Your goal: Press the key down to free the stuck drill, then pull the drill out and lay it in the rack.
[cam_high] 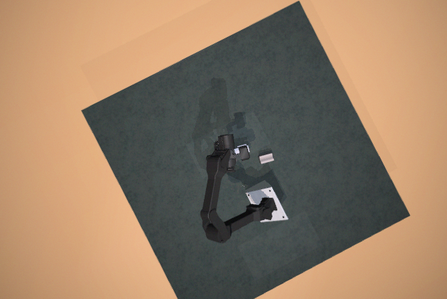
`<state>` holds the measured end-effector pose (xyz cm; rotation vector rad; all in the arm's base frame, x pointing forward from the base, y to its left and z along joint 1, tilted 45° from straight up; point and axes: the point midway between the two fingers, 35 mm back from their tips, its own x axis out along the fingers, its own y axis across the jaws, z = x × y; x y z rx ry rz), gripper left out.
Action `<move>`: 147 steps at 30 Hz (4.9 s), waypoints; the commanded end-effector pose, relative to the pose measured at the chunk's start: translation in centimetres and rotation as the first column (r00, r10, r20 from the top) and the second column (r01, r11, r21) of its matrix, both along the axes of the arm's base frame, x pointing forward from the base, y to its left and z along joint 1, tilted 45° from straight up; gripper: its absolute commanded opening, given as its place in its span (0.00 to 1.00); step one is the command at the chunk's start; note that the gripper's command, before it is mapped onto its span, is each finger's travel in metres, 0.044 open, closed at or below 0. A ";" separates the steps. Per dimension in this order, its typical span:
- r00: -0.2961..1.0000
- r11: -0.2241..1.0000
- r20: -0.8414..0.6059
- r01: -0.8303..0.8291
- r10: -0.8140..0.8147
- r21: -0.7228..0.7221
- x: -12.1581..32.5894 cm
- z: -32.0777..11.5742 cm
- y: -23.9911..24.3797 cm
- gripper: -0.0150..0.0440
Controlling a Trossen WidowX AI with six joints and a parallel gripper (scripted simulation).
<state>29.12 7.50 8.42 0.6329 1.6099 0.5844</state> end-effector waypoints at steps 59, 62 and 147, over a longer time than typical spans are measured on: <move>1.000 1.000 -0.010 0.001 -0.001 0.006 -0.6 -1.2 1.8 0.25; 1.000 1.000 -0.010 0.001 -0.001 0.006 -0.6 -1.3 1.9 0.25; 0.018 0.480 0.765 -0.787 0.644 -0.386 -2.2 -16.5 -4.9 1.00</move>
